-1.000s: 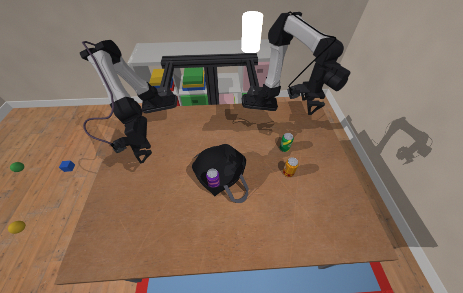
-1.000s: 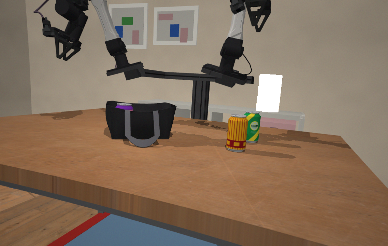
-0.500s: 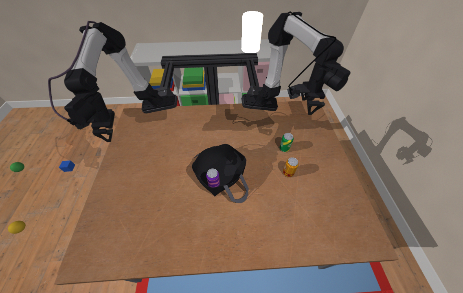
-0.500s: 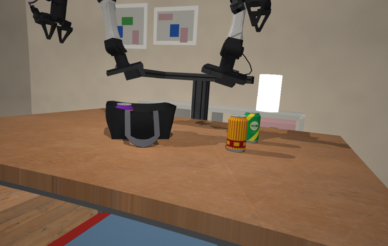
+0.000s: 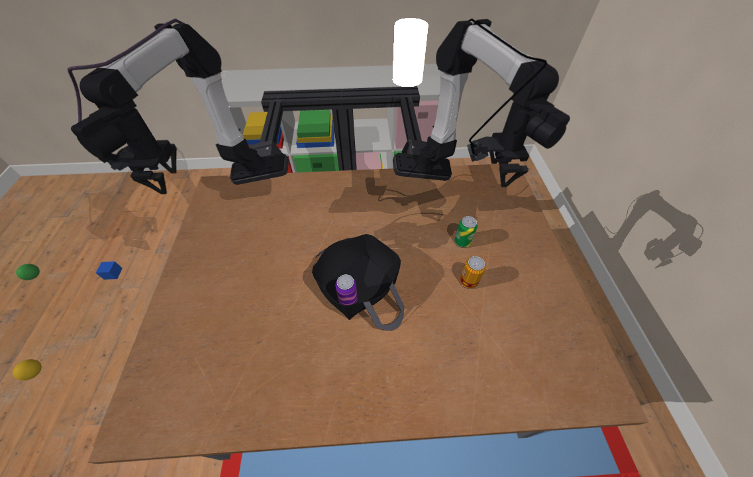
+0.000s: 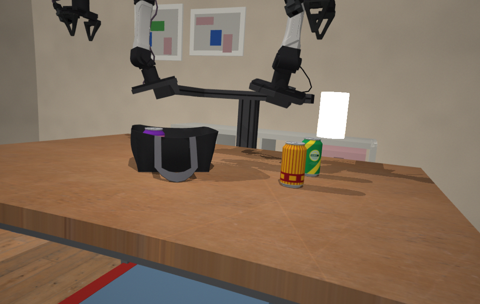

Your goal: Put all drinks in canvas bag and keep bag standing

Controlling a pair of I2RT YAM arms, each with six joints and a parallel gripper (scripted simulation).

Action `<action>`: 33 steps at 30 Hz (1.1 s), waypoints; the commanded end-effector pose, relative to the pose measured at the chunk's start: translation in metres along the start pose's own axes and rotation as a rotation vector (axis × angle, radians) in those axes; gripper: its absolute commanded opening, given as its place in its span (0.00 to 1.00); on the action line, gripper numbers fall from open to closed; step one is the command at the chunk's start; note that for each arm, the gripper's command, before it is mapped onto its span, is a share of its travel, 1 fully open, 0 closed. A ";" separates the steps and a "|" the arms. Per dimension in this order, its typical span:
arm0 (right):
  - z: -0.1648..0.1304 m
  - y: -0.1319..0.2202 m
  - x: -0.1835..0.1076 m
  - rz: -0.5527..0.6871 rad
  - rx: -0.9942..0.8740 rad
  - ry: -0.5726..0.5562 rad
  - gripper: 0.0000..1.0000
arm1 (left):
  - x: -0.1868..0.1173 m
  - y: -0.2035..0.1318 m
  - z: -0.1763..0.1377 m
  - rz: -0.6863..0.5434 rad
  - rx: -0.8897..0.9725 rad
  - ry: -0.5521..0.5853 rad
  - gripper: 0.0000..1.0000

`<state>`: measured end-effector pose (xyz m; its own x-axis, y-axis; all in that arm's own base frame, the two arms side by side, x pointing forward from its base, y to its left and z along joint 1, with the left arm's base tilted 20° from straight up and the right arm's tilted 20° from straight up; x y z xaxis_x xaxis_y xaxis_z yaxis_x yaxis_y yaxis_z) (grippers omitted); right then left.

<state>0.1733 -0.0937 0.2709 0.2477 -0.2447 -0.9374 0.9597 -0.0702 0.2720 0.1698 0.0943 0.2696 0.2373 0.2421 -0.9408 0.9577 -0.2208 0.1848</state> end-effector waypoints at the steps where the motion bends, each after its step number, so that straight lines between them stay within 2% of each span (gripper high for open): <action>1: -0.002 -0.009 -0.007 0.003 -0.011 0.014 0.86 | -0.008 0.003 -0.002 0.053 -0.016 0.027 1.00; 5: -0.003 -0.005 -0.002 -0.019 -0.020 0.020 0.86 | -0.008 0.003 -0.002 0.053 -0.016 0.027 1.00; 6: -0.004 -0.007 0.004 -0.043 -0.020 0.031 0.86 | -0.008 0.003 -0.002 0.053 -0.016 0.027 0.84; 11: 0.000 0.001 -0.001 0.009 -0.002 -0.012 0.86 | -0.008 0.003 -0.002 0.052 -0.018 0.027 0.84; 21: 0.000 -0.001 0.001 0.008 0.006 -0.015 0.86 | -0.008 0.003 -0.002 0.052 -0.018 0.027 0.84; 22: 0.001 0.000 -0.005 0.019 0.012 -0.014 0.86 | -0.004 0.002 -0.001 0.028 -0.009 0.014 0.84; 23: 0.002 0.003 -0.009 0.037 0.008 -0.024 0.86 | 0.018 0.008 -0.003 0.002 -0.035 -0.023 0.84; 26: 0.000 0.000 -0.004 0.020 0.006 -0.016 0.86 | 0.036 0.021 -0.013 0.065 -0.113 -0.034 0.84; 30: 0.000 0.000 -0.004 0.021 0.005 -0.016 0.86 | 0.078 0.033 -0.031 0.151 -0.267 -0.072 0.84; 33: 0.000 0.000 -0.004 0.021 0.005 -0.016 0.86 | 0.110 0.029 -0.040 0.180 -0.372 -0.105 0.84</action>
Point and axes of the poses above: on each arm, the point where the finger pads meet when closed, its own x axis out along the fingers, its own y axis across the jaws, z = x × y, the point moved 4 cm from there along -x, back along the fingers, and after that the axes turned 9 degrees about x, right-handed, at the moved point
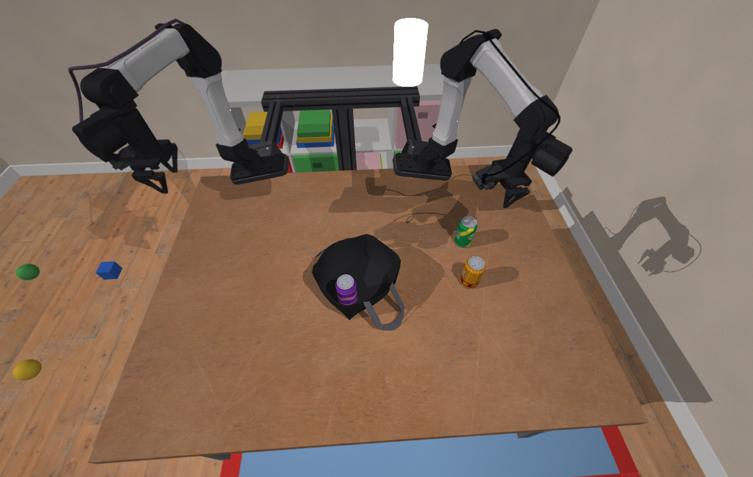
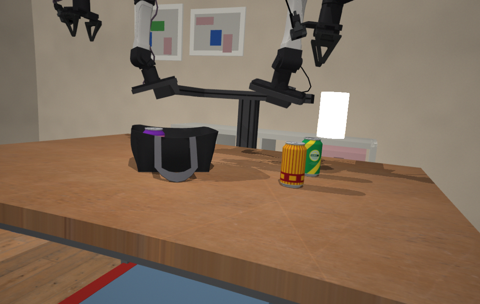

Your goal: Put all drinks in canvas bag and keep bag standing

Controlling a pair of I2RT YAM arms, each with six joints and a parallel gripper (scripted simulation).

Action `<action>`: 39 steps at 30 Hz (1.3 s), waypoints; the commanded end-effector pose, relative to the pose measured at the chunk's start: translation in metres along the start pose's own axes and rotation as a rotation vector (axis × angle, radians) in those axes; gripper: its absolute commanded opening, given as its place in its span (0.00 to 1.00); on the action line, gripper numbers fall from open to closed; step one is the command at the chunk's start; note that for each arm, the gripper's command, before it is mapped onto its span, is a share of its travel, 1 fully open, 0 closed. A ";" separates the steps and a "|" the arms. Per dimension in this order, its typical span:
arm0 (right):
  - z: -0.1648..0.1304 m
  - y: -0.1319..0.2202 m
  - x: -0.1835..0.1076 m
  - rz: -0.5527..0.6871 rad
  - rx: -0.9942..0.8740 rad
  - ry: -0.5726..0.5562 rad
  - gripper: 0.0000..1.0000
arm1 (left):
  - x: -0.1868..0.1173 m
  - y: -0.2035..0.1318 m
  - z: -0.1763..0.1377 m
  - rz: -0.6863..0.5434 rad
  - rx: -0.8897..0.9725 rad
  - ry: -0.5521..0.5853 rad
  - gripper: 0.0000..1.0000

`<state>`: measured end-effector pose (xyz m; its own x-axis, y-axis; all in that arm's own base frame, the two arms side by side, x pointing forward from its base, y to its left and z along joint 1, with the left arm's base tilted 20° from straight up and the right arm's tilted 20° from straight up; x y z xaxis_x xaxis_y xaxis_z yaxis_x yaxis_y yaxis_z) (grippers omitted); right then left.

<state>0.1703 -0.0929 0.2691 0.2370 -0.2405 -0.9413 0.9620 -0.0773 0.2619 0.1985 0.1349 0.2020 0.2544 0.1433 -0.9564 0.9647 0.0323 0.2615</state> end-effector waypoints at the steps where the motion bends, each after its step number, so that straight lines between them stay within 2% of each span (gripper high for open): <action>1: 0.001 0.004 -0.005 0.032 0.001 -0.019 0.86 | 0.039 0.025 -0.017 0.167 -0.135 -0.037 0.84; 3: 0.001 0.004 -0.005 0.032 0.001 -0.019 0.86 | 0.060 0.019 -0.025 0.183 -0.205 -0.062 0.84; 5: 0.001 0.004 -0.005 0.032 0.001 -0.019 0.86 | 0.060 0.019 -0.025 0.183 -0.205 -0.062 0.84; 8: 0.001 0.004 -0.005 0.032 0.001 -0.019 0.86 | 0.088 0.008 -0.035 0.209 -0.303 -0.092 0.84; 18: 0.001 0.004 -0.005 0.032 0.001 -0.019 0.86 | 0.163 -0.048 -0.047 0.308 -0.632 -0.196 0.84; 22: 0.001 0.004 -0.005 0.032 0.001 -0.019 0.86 | 0.170 -0.059 -0.044 0.300 -0.675 -0.210 0.84; 26: 0.001 0.004 -0.005 0.032 0.001 -0.019 0.86 | 0.184 -0.077 -0.042 0.373 -0.775 -0.232 0.84; 31: 0.001 0.004 -0.005 0.032 0.001 -0.019 0.86 | 0.195 -0.099 -0.029 0.358 -0.868 -0.264 0.84; 39: 0.001 0.004 -0.005 0.032 0.001 -0.019 0.86 | 0.198 -0.107 -0.024 0.348 -0.897 -0.268 0.84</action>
Point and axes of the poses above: on each arm, the point where the finger pads meet when closed, its own x axis out along the fingers, its own y axis across the jaws, z = x × y, the point moved 4 cm from there along -x, back along the fingers, and after that the axes turned 9 degrees about x, right-handed, at the moved point
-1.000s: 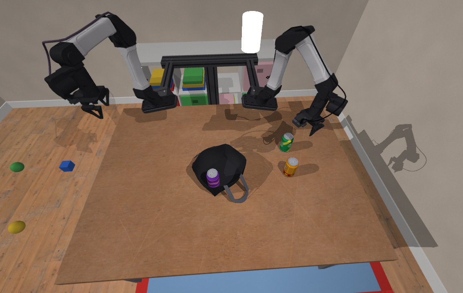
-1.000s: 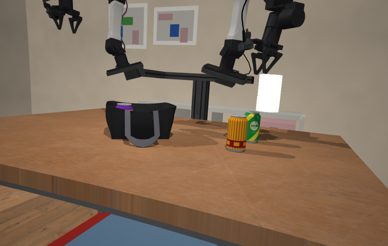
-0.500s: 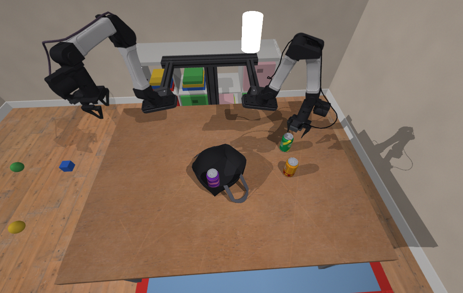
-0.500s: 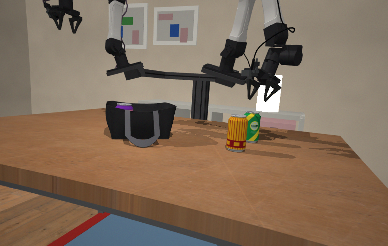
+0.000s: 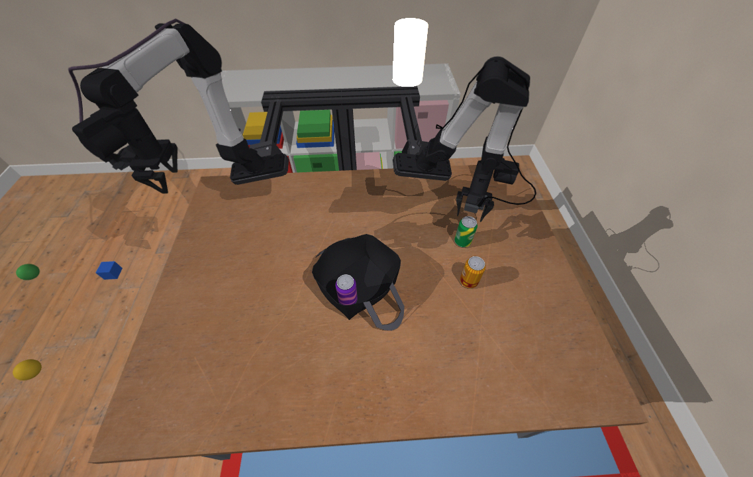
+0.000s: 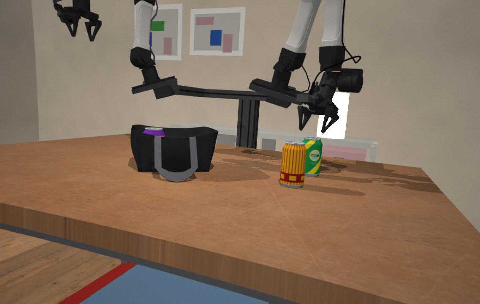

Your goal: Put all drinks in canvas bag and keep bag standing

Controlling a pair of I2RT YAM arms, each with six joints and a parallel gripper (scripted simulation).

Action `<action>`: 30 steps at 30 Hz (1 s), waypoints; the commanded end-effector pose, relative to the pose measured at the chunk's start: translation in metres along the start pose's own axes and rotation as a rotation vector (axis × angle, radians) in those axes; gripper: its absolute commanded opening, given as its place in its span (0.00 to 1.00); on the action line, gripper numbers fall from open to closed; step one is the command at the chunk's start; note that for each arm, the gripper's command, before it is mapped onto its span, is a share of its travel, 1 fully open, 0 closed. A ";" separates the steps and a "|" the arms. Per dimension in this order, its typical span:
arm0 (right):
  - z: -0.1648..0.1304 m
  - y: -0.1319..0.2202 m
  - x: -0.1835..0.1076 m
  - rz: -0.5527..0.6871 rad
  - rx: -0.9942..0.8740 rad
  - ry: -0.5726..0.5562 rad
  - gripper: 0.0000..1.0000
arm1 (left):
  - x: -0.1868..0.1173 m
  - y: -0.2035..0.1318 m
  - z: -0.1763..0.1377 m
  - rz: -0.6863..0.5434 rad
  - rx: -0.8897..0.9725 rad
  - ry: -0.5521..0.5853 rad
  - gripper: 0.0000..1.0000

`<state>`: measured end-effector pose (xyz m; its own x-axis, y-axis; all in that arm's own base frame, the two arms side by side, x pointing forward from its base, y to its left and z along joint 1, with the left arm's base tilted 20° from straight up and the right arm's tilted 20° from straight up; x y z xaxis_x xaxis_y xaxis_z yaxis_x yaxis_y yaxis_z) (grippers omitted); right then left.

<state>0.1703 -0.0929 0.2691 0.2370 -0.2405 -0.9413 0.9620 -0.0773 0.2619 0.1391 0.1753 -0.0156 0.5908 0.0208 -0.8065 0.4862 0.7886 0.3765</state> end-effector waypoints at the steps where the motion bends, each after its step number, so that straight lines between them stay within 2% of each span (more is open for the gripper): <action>1: 0.001 0.004 -0.005 0.032 0.001 -0.019 0.86 | 0.000 0.010 -0.001 0.050 0.011 -0.003 0.84; 2: 0.001 0.004 -0.005 0.032 0.001 -0.019 0.86 | 0.002 -0.001 -0.005 0.018 -0.014 0.019 0.84; 4: 0.001 0.004 -0.005 0.032 0.001 -0.019 0.86 | 0.001 0.004 -0.005 0.034 -0.004 0.019 0.84; 5: 0.001 0.004 -0.005 0.032 0.001 -0.019 0.86 | -0.004 0.018 -0.007 0.071 0.018 0.033 0.84; 10: 0.001 0.004 -0.005 0.032 0.001 -0.019 0.86 | -0.002 0.013 -0.003 0.058 0.020 0.022 0.84; 11: 0.001 0.004 -0.005 0.032 0.001 -0.019 0.86 | 0.006 0.008 -0.006 0.042 0.015 0.022 0.84; 17: 0.001 0.004 -0.005 0.032 0.001 -0.019 0.86 | 0.010 0.002 -0.007 0.019 0.001 0.015 0.84; 20: 0.001 0.004 -0.005 0.032 0.001 -0.019 0.86 | 0.015 0.016 -0.012 0.063 0.028 0.026 0.84; 30: 0.001 0.004 -0.005 0.032 0.001 -0.019 0.86 | 0.032 0.014 -0.020 0.059 0.025 0.025 0.84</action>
Point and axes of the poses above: on each arm, the point where the finger pads meet when closed, its own x axis out along the fingers, its own y axis across the jaws, z = x × y, the point moved 4 cm from there along -x, back along the fingers, and after that the axes turned 9 degrees about x, right-handed, at the moved point
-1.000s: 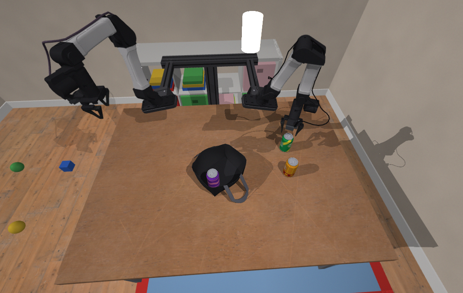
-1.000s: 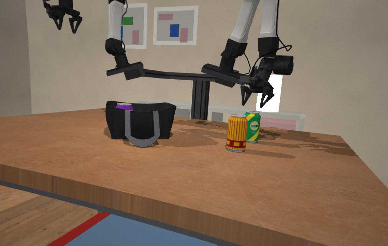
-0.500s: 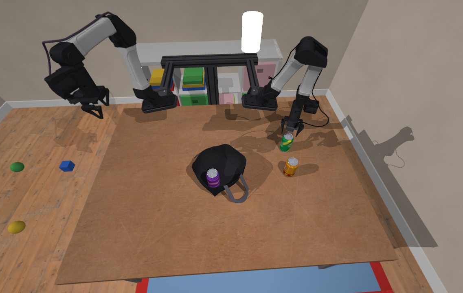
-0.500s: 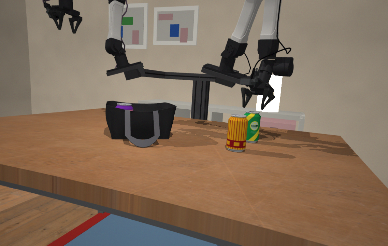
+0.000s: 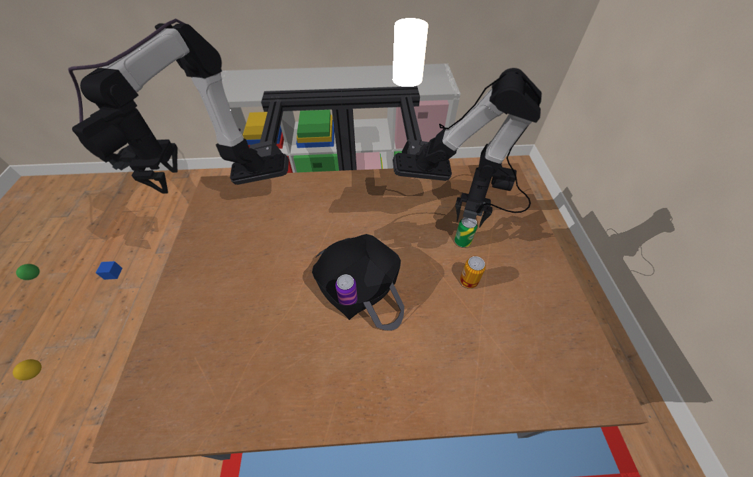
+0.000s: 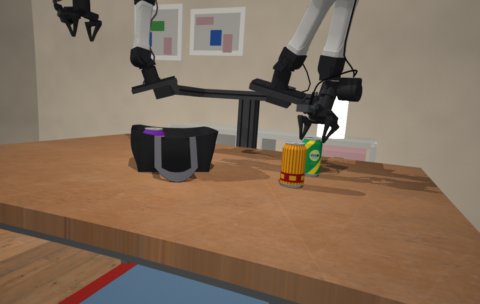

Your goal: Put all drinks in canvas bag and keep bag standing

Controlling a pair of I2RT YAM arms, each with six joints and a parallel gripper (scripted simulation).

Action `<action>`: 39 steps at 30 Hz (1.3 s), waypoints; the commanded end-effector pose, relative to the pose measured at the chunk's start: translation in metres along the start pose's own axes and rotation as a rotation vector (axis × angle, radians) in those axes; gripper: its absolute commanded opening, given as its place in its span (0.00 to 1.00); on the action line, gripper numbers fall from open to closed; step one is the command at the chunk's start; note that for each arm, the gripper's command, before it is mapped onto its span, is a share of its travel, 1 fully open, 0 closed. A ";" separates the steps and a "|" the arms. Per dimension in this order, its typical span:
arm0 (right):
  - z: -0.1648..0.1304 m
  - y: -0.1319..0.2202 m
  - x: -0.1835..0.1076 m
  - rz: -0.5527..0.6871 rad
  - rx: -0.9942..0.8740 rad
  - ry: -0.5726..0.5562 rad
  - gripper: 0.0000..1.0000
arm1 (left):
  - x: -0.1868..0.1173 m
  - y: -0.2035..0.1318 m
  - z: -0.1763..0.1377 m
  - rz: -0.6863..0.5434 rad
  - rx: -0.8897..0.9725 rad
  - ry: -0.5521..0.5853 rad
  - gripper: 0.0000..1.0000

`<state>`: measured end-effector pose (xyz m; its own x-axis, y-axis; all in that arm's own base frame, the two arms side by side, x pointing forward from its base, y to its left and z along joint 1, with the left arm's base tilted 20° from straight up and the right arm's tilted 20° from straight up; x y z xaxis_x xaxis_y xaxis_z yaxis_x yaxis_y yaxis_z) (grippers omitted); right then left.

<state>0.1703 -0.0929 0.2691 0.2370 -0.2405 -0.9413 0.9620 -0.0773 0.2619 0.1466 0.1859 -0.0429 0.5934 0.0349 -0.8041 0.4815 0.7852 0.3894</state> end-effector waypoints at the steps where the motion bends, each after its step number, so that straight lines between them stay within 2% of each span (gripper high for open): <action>1: 0.001 0.004 -0.005 0.032 0.001 -0.019 0.86 | 0.007 0.012 -0.006 0.045 0.020 0.019 0.84; 2: 0.001 0.004 -0.005 0.032 0.001 -0.019 0.86 | 0.007 0.002 -0.003 0.015 0.002 0.005 0.84; 6: 0.001 0.004 -0.005 0.032 0.001 -0.019 0.86 | 0.011 0.013 -0.008 0.049 0.024 0.020 0.84; 27: 0.001 0.004 -0.005 0.032 0.001 -0.019 0.86 | 0.040 0.006 -0.021 0.033 0.016 0.017 0.84; 30: 0.001 0.004 -0.005 0.032 0.001 -0.019 0.86 | 0.033 0.002 -0.018 0.033 0.003 0.008 0.84; 31: 0.001 0.004 -0.005 0.032 0.001 -0.019 0.86 | 0.031 0.013 -0.019 0.061 0.021 0.014 0.73; 39: 0.001 0.004 -0.005 0.032 0.001 -0.019 0.86 | 0.032 0.012 -0.019 0.056 0.018 0.013 0.74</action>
<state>0.1703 -0.0929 0.2691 0.2370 -0.2405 -0.9413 0.9620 -0.0773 0.2619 0.1566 0.1968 -0.0808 0.5951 0.0400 -0.8027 0.4817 0.7818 0.3960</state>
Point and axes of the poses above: on each arm, the point where the finger pads meet when closed, its own x axis out along the fingers, its own y axis across the jaws, z = x × y, the point moved 4 cm from there along -x, back along the fingers, and after that the axes turned 9 degrees about x, right-handed, at the moved point
